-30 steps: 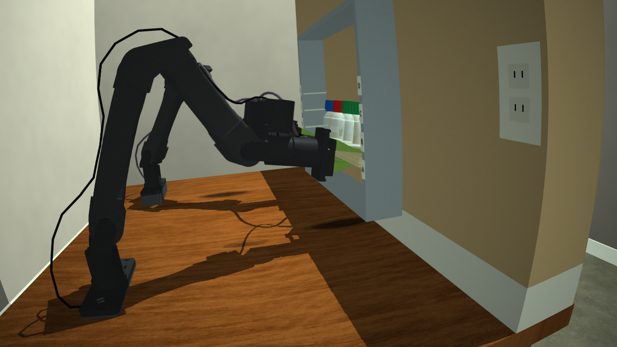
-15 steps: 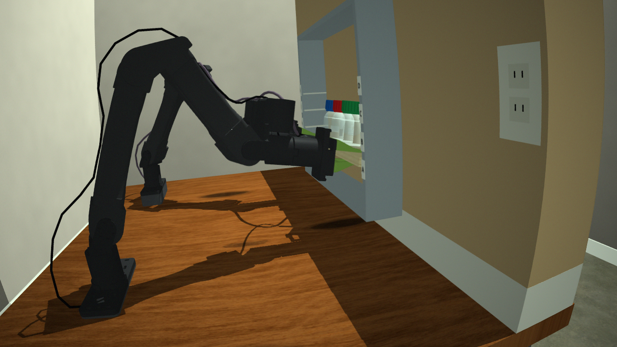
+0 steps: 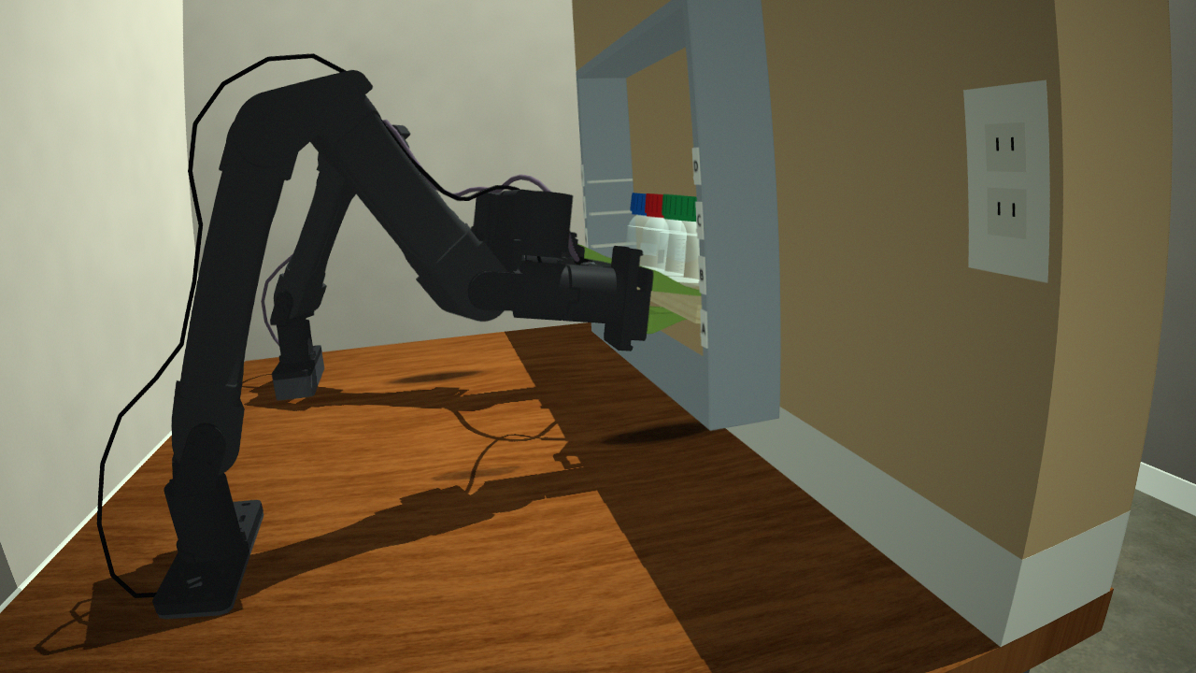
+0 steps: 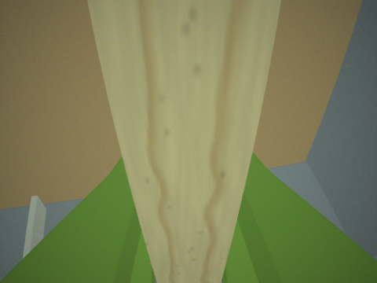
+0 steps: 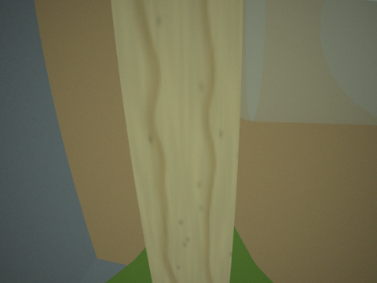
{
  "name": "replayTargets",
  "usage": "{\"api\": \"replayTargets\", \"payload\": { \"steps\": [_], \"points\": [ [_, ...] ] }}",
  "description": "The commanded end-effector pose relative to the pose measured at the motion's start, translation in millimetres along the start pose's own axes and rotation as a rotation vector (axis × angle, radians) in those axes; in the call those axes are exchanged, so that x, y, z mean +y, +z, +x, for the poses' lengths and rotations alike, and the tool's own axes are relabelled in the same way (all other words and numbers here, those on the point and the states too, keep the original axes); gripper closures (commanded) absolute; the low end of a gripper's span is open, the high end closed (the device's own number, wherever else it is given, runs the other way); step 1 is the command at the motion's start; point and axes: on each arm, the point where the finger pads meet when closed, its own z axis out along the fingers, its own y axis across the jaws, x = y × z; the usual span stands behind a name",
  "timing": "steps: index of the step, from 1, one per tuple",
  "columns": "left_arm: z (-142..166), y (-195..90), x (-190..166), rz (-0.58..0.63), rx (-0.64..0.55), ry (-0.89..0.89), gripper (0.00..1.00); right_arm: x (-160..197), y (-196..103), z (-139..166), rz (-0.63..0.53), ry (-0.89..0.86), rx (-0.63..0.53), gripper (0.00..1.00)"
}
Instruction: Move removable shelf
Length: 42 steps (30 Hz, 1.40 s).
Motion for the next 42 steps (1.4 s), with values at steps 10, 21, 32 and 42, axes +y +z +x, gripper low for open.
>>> {"api": "replayTargets", "payload": {
  "steps": [10,21,32,42],
  "points": [
    [1,3,46,-0.16,0.002,-0.019,1.0,-47,0,4,0.171,0.018,0.007,1.0],
    [1,10,2,-0.16,0.002,-0.019,1.0,-3,8,4,0.171,0.018,0.007,1.0],
    [0,11,0,-0.16,0.002,-0.019,1.0,-1,8,4,0.171,0.018,0.007,1.0],
    [0,11,-2,-0.16,0.002,-0.019,1.0,1,9,3,0.171,0.018,0.007,1.0]
  ]
}}
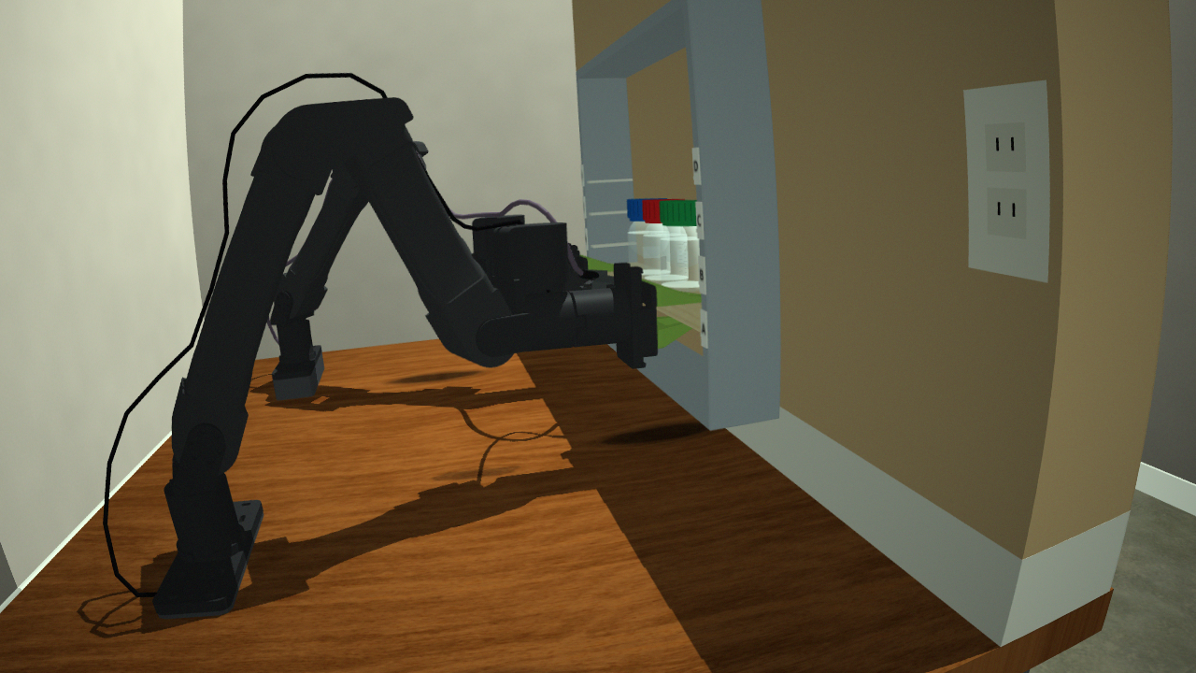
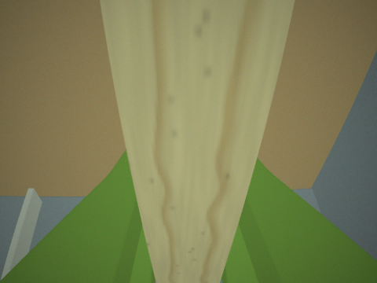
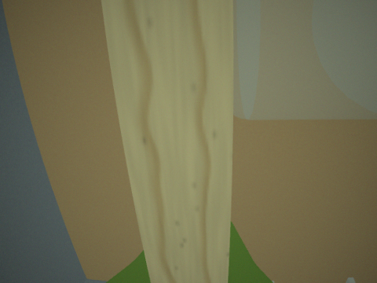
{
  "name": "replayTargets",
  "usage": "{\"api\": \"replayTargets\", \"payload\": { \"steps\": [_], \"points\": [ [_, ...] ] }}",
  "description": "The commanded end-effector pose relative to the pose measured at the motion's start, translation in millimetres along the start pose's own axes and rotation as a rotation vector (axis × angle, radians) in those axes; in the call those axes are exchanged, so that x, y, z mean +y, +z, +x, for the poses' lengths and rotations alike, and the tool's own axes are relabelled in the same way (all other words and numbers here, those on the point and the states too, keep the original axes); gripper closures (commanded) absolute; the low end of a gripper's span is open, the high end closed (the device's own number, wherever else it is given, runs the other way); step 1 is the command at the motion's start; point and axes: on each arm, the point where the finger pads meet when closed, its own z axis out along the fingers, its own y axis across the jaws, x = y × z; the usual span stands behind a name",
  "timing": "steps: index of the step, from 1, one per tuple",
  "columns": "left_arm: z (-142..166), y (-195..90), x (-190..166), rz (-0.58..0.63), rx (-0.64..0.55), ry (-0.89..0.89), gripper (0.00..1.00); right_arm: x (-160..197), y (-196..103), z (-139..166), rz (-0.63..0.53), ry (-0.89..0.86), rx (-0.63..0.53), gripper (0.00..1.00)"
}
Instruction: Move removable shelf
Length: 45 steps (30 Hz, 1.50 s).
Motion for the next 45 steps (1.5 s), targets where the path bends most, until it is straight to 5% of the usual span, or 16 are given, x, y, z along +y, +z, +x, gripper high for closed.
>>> {"api": "replayTargets", "payload": {
  "steps": [1,13,45],
  "points": [
    [1.8,3.0,3.7,-0.016,-0.002,0.004,1.0,-3.7,1.1,2.1,0.021,0.005,0.001,1.0],
    [1.8,3.0,1.5,-0.016,-0.002,0.004,1.0,-1.5,1.1,2.1,0.021,0.005,0.001,1.0],
    [1.8,3.0,1.5,-0.016,-0.002,0.004,0.33,-1.5,1.1,2.1,0.021,0.005,0.001,0.33]
  ]
}}
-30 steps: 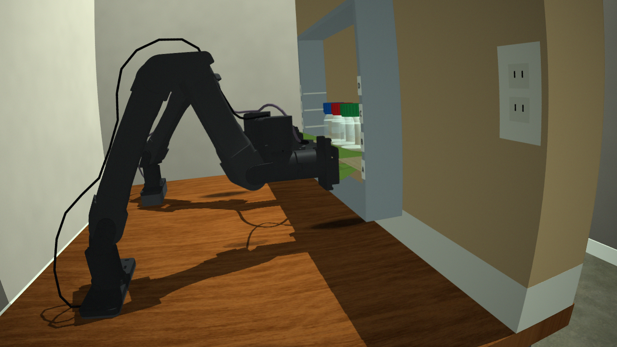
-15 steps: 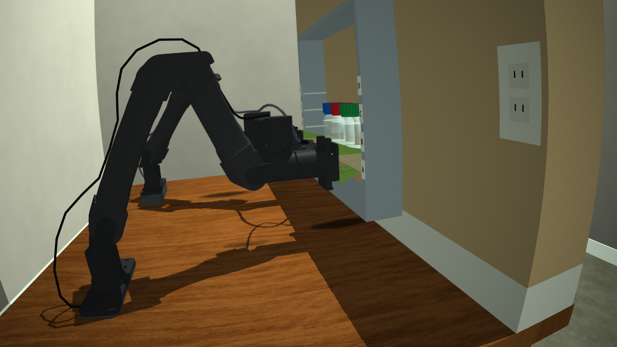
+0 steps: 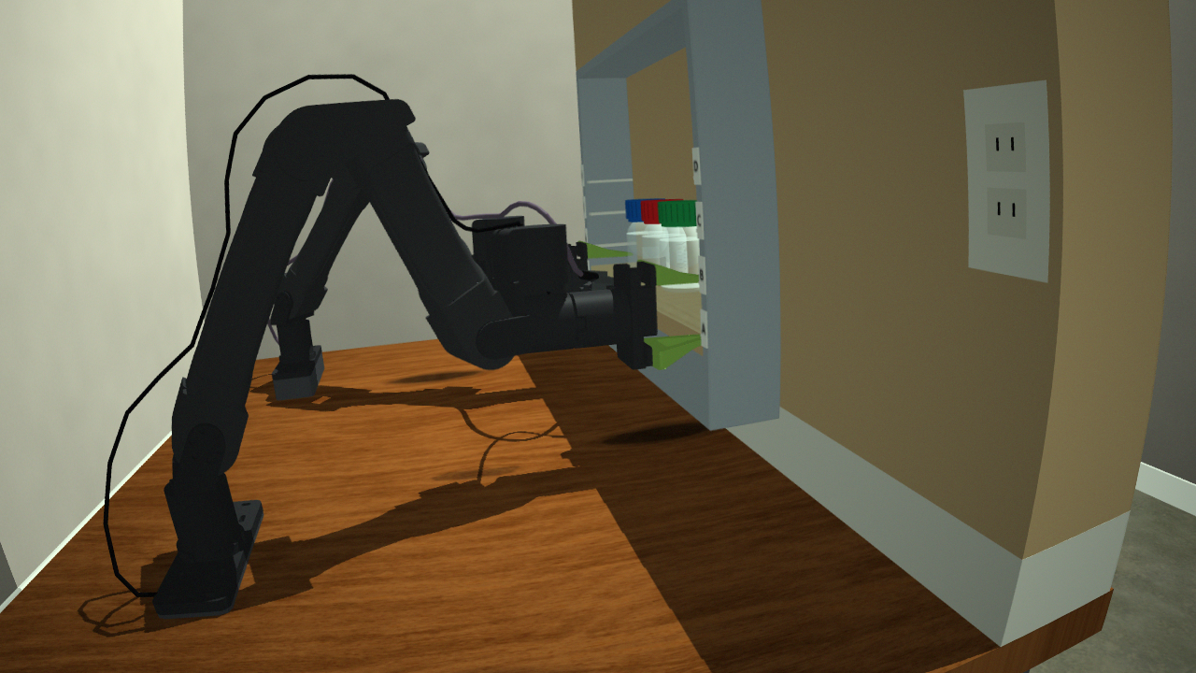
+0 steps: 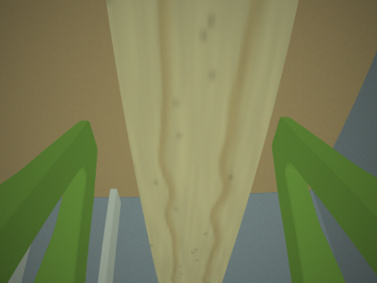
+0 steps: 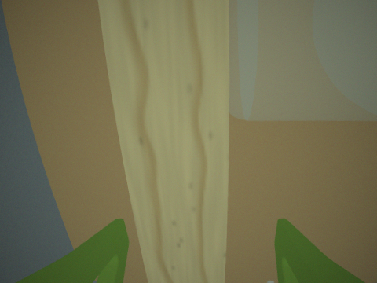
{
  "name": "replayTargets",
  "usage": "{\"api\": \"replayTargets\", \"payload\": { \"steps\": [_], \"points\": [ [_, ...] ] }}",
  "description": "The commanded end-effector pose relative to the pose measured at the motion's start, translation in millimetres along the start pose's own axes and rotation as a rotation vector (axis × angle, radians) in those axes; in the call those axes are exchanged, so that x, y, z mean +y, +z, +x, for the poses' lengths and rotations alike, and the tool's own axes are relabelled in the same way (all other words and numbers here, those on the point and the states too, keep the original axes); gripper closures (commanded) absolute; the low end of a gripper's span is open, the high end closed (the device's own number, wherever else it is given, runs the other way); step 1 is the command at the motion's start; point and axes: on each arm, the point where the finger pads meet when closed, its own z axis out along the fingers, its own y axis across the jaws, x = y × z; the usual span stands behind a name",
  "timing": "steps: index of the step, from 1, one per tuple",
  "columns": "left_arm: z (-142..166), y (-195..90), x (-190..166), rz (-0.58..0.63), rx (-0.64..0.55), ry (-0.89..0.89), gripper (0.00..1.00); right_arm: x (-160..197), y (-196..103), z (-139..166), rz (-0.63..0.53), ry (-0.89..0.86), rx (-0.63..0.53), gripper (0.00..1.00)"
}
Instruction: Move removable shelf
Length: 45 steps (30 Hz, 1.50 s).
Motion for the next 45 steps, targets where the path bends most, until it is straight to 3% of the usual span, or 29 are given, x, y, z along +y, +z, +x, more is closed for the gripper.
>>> {"api": "replayTargets", "payload": {
  "steps": [1,17,45],
  "points": [
    [3,3,2,-0.009,0.001,0.002,0.33,-2,1,2,0.012,0.008,0.001,0.33],
    [3,3,2,-0.009,0.001,0.002,0.0,-2,1,2,0.012,0.008,0.001,0.0],
    [2,-27,2,-0.009,0.001,0.002,0.0,-1,-29,2,0.012,0.008,0.001,0.0]
  ]
}}
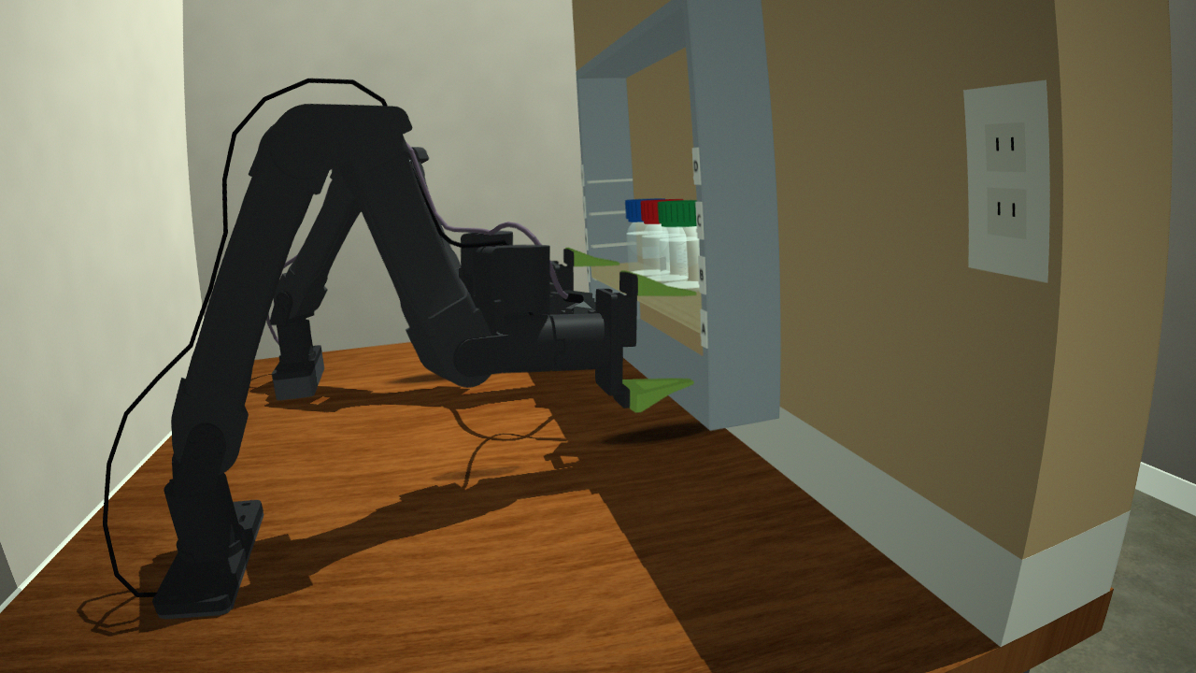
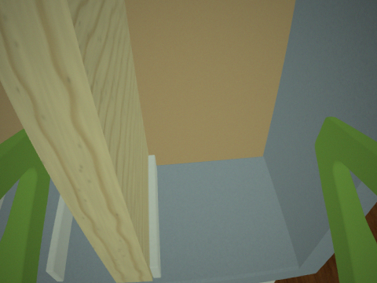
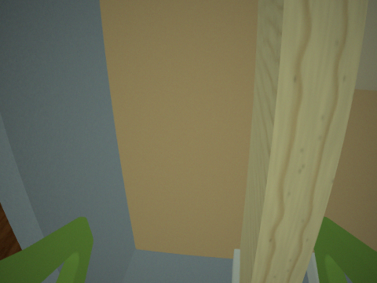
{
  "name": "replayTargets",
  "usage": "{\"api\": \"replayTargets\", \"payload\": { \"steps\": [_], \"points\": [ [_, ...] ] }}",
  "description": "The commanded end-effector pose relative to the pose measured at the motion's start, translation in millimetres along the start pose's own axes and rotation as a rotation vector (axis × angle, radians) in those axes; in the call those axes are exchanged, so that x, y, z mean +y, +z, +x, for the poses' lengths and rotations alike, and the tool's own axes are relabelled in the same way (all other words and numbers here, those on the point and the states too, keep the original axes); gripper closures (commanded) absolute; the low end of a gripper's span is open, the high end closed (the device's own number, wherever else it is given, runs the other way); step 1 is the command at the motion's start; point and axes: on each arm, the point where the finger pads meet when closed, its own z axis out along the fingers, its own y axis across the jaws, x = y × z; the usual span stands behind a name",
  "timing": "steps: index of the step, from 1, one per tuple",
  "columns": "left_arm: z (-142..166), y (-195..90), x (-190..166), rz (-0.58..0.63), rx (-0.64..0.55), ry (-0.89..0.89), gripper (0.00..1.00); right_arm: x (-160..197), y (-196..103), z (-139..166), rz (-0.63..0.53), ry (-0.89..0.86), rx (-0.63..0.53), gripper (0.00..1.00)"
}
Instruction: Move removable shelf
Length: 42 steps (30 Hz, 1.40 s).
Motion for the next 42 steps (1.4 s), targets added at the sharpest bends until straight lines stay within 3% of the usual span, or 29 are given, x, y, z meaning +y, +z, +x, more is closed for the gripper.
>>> {"api": "replayTargets", "payload": {
  "steps": [1,42],
  "points": [
    [-2,-8,30,-0.059,0.001,-0.028,0.0,-30,-9,-1,0.076,0.033,0.003,0.0],
    [-2,-53,27,-0.059,0.001,-0.028,0.0,-27,-53,-1,0.076,0.033,0.003,0.0]
  ]
}}
